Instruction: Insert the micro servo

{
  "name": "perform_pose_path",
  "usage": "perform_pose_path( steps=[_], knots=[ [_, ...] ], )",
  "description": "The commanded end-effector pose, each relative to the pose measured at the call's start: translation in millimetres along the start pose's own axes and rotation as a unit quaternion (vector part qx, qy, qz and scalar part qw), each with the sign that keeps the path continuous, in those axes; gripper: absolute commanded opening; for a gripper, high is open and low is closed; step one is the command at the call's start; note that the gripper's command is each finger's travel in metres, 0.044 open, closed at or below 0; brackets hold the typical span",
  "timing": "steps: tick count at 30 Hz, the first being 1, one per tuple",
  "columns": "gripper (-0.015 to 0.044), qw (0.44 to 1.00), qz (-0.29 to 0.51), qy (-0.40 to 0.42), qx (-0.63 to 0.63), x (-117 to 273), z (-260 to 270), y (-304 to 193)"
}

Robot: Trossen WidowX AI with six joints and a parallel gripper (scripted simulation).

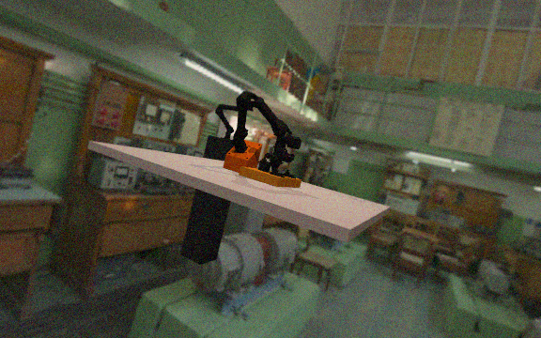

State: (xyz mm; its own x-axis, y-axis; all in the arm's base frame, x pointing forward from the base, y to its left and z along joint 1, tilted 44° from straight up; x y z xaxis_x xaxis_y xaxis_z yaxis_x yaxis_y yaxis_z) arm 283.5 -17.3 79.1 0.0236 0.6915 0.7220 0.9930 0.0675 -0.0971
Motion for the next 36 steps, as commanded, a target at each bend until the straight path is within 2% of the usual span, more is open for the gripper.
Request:
perform_pose_path(
  steps=[1,12,18,22,26,31,36],
  knots=[
    [0.0,1.0,0.003,-0.004,0.0,-1,-6,-2],
    [0.0,1.0,0.003,-0.004,0.0,-1,-6,-2],
    [0.0,1.0,0.002,-0.003,0.0,38,-5,-1],
    [0.0,1.0,0.003,-0.004,0.0,41,-5,-2],
    [0.0105,1.0,0.002,-0.001,0.024,53,4,-12],
    [0.0236,0.995,0.003,0.0,0.099,84,26,-49],
    [0.0367,0.994,0.004,-0.001,0.11,88,29,-56]
  ],
)
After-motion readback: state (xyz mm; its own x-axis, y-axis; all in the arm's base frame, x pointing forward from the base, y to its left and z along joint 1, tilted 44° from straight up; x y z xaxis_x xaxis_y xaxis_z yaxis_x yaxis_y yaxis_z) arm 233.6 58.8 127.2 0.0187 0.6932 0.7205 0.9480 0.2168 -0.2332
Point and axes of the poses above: the point midway between the two fingers, 35 mm back from their tips, its own x axis back along the fingers, its own z axis across the jaws, y = z × x, the point moved 10 cm from there along x, back along the fingers, and after that the axes turned 9 degrees about x, right-handed, at the moved point
